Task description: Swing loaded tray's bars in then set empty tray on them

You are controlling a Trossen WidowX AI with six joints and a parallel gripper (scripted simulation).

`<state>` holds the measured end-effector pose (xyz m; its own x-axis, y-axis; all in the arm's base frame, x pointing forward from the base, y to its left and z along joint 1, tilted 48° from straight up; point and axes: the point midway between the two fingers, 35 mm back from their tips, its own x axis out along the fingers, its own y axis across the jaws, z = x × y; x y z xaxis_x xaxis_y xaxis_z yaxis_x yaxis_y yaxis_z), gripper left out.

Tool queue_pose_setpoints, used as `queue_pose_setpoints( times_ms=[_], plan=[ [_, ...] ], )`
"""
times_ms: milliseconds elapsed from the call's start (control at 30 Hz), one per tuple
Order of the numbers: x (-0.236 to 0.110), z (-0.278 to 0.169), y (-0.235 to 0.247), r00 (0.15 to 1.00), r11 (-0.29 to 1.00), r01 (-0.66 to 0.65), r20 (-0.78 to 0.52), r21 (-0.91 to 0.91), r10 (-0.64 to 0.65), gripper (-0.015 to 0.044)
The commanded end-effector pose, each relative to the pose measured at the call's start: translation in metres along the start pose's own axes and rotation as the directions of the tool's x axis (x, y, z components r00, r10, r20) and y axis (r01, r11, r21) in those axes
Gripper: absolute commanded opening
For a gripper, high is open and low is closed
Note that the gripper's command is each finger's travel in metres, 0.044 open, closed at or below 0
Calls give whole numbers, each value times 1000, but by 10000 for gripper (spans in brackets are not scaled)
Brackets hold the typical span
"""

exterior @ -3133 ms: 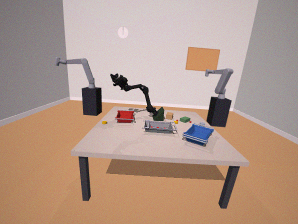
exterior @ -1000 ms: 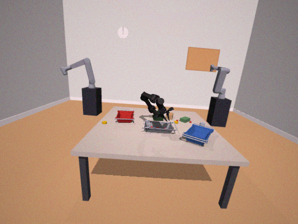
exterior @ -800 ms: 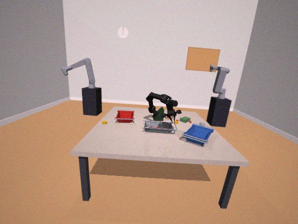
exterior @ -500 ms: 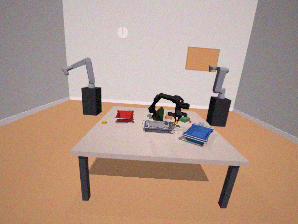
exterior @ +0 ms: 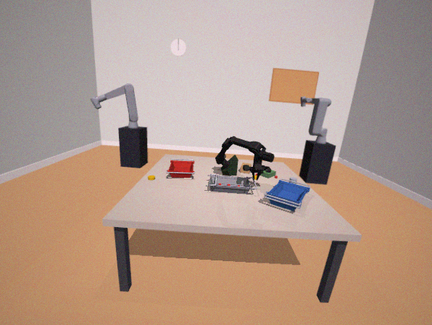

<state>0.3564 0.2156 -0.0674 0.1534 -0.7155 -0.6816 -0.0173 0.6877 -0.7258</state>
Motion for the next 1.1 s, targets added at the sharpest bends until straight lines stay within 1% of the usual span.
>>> queue_pose_setpoints(
  times_ms=[0,300,433,533,633,867,1067],
  plan=[
    [12,2,-3,1000,1000,4,-1,-1,-4,86],
    [38,1,-4,1000,1000,6,-1,0,-6,86],
    [43,0,-4,1000,1000,6,-1,0,-6,86],
    [34,0,-8,1000,1000,6,-1,0,-6,86],
    [19,0,-17,1000,1000,6,-1,-1,-6,86],
    [9,0,-32,1000,1000,6,-2,-1,-6,86],
    [8,0,-48,1000,1000,7,-2,-1,-7,86]
  ],
)
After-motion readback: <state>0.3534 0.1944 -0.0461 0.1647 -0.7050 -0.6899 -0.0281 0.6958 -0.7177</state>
